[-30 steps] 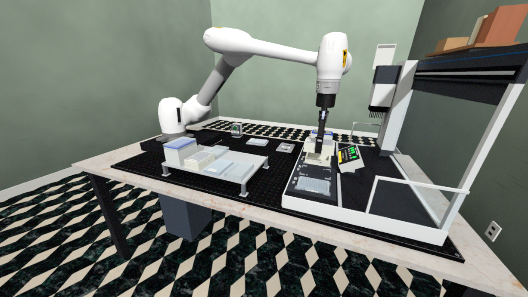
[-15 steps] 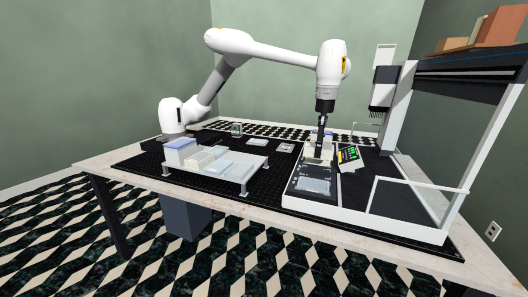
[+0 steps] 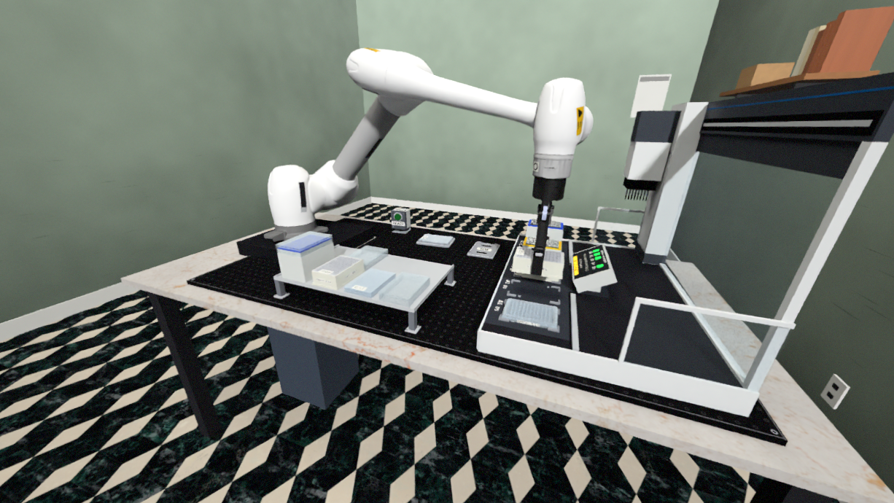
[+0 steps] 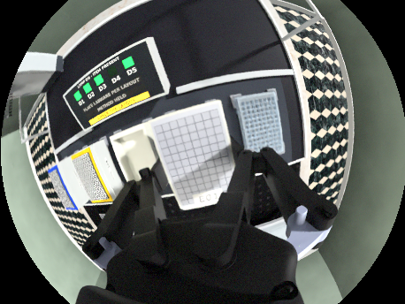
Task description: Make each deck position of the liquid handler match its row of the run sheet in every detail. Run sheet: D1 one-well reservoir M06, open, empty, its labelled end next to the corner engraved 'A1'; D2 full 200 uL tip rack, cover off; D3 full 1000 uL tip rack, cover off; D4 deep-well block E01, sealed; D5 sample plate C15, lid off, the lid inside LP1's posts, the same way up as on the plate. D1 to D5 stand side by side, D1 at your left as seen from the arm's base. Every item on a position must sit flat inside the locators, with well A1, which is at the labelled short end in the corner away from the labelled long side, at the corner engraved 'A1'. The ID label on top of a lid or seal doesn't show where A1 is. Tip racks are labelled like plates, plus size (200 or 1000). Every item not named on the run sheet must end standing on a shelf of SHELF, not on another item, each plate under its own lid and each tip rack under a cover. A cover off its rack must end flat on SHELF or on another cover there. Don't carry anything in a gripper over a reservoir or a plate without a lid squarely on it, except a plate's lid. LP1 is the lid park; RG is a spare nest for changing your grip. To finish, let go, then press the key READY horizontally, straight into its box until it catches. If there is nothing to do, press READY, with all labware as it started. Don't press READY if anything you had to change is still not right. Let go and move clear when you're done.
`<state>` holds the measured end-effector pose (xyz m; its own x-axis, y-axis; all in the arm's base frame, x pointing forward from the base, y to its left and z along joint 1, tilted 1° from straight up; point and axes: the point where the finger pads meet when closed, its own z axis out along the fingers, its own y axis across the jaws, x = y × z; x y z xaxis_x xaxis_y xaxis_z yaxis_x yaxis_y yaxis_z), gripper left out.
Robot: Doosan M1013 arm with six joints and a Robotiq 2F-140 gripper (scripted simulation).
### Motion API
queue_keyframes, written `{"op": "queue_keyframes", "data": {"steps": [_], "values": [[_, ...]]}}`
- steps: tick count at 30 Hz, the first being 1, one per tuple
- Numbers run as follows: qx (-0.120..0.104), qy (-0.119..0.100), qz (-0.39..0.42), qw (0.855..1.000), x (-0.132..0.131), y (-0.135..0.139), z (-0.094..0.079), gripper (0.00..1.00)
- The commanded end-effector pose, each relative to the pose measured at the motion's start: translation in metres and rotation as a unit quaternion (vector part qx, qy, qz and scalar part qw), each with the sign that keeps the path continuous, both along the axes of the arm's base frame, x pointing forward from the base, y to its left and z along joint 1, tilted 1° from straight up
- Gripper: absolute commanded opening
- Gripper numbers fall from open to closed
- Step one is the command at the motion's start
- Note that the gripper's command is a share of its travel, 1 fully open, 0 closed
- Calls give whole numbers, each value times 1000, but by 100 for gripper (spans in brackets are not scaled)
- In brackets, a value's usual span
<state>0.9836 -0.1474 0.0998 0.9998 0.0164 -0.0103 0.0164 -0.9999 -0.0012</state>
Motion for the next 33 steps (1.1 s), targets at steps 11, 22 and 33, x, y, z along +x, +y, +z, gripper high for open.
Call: {"op": "queue_keyframes", "data": {"steps": [11,22,33], "values": [[0,-1,0,1000,0,0,-17,10],[0,-1,0,1000,0,0,-35,10],[0,-1,0,1000,0,0,-50,10]]}}
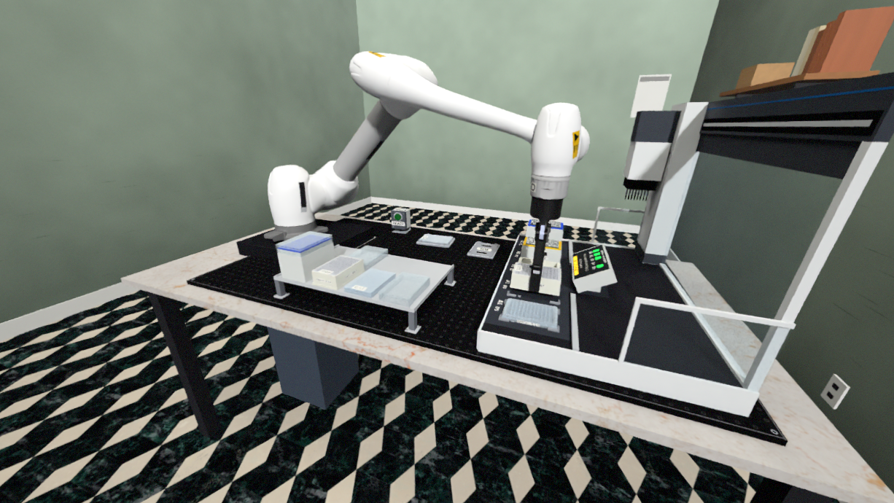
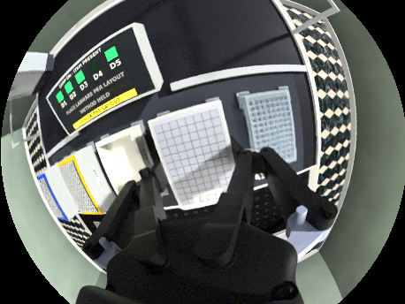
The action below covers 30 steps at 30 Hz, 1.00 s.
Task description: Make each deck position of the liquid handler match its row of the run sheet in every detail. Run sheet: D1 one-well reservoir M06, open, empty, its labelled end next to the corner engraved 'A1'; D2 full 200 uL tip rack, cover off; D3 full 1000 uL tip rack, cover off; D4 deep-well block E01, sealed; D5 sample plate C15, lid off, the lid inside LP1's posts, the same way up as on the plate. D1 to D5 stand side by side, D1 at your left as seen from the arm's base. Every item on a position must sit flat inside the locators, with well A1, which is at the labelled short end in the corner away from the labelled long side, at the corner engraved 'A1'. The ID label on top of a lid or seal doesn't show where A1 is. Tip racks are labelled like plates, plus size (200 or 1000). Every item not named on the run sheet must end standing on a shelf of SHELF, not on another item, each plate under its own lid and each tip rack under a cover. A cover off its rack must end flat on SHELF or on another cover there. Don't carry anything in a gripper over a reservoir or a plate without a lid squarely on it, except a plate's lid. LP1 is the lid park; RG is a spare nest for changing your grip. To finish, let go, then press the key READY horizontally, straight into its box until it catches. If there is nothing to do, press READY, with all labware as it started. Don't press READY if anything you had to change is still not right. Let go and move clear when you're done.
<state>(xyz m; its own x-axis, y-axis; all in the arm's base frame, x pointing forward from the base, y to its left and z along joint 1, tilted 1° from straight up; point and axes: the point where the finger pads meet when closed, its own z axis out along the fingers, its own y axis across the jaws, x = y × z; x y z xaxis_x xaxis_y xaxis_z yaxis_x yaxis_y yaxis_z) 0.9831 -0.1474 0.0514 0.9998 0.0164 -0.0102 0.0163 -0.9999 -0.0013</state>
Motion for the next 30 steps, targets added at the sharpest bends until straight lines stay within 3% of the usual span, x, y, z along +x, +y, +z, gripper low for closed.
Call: {"op": "queue_keyframes", "data": {"steps": [1,6,30], "values": [[0,-1,0,1000,0,0,-3,10],[0,-1,0,1000,0,0,-11,10],[0,-1,0,1000,0,0,-11,10]]}}
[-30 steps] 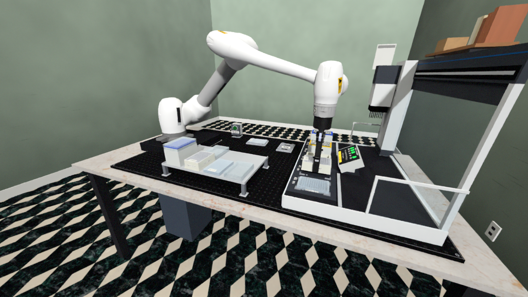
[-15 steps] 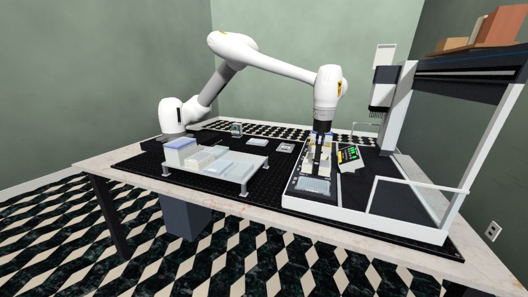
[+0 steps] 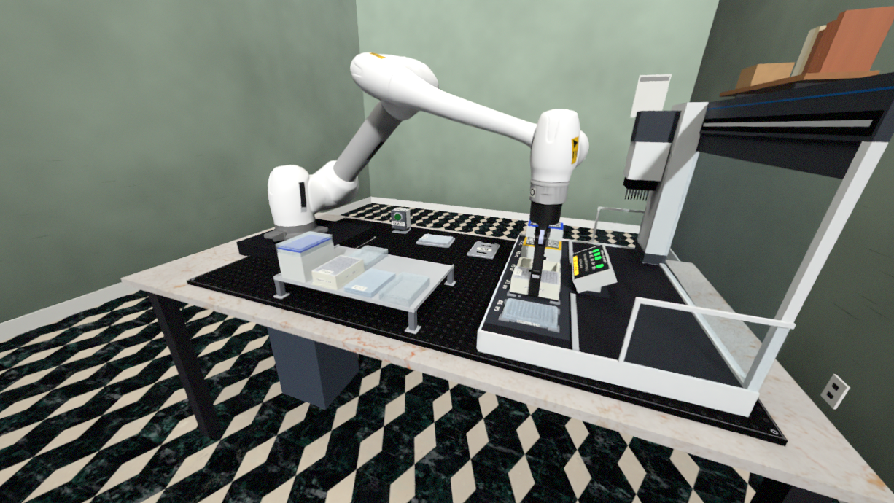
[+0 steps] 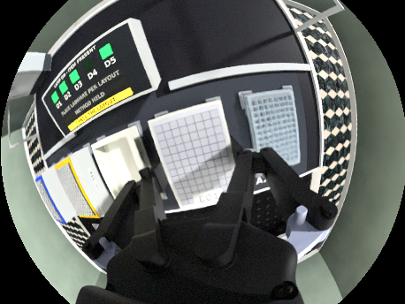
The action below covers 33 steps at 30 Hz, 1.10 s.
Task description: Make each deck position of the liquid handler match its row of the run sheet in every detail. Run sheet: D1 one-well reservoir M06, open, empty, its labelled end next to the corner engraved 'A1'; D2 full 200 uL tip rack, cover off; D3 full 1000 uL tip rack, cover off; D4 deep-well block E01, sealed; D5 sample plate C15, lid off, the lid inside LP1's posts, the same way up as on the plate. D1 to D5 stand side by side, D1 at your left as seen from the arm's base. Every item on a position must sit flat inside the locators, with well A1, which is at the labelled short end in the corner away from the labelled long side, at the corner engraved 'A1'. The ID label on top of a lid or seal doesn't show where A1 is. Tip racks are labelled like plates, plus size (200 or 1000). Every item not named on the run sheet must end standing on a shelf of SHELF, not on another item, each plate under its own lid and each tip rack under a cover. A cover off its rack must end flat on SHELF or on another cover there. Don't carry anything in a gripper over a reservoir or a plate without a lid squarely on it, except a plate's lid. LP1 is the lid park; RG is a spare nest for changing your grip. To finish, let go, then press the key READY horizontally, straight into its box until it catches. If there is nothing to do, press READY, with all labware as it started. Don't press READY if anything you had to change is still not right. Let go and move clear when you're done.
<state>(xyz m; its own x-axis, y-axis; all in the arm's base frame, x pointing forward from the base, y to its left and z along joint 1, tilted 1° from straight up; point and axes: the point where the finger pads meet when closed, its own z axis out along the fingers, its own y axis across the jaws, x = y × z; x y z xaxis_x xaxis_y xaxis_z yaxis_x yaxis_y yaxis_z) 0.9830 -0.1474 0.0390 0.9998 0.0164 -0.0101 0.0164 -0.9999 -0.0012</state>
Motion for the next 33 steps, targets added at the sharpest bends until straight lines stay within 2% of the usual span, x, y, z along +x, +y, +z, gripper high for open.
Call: {"op": "queue_keyframes", "data": {"steps": [1,33], "values": [[0,-1,0,1000,1,0,2,10],[0,-1,0,1000,0,0,-4,10]]}}
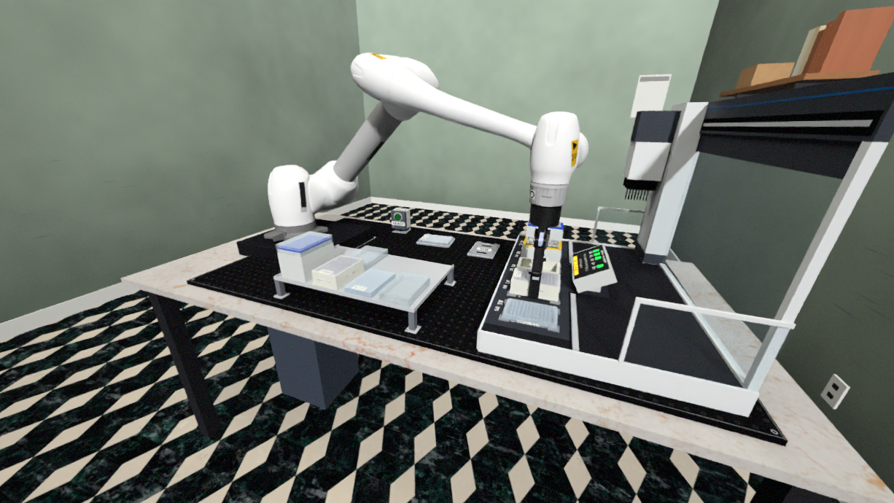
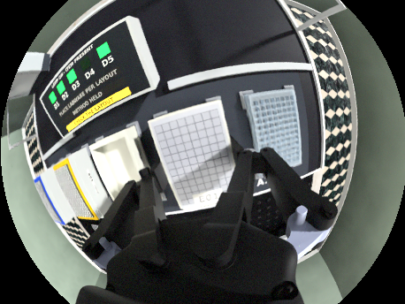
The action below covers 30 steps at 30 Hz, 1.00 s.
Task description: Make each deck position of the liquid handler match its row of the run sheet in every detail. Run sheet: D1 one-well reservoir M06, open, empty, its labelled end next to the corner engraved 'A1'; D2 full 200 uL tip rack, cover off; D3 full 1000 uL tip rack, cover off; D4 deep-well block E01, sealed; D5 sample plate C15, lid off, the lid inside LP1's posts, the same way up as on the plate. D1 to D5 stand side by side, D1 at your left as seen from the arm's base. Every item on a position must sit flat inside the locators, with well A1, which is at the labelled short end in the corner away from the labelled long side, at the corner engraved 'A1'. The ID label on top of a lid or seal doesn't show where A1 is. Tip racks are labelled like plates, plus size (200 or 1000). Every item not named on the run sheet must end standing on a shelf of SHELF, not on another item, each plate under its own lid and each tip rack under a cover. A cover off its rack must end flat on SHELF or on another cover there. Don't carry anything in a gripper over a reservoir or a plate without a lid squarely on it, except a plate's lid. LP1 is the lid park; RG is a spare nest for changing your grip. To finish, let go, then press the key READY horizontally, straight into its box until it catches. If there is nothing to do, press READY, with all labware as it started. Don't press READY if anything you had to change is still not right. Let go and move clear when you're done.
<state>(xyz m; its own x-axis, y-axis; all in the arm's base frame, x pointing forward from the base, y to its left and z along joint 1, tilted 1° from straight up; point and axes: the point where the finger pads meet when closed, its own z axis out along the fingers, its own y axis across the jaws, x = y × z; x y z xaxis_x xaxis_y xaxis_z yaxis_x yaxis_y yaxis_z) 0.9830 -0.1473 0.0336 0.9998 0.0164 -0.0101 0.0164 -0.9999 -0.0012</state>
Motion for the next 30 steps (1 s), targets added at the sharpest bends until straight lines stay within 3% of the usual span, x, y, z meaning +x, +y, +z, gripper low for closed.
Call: {"op": "queue_keyframes", "data": {"steps": [1,23,24,30], "values": [[0,-1,0,1000,1,0,1,10],[0,-1,0,1000,0,0,-4,10],[0,-1,0,1000,0,0,-4,66],[0,-1,0,1000,0,0,-4,66]]}}
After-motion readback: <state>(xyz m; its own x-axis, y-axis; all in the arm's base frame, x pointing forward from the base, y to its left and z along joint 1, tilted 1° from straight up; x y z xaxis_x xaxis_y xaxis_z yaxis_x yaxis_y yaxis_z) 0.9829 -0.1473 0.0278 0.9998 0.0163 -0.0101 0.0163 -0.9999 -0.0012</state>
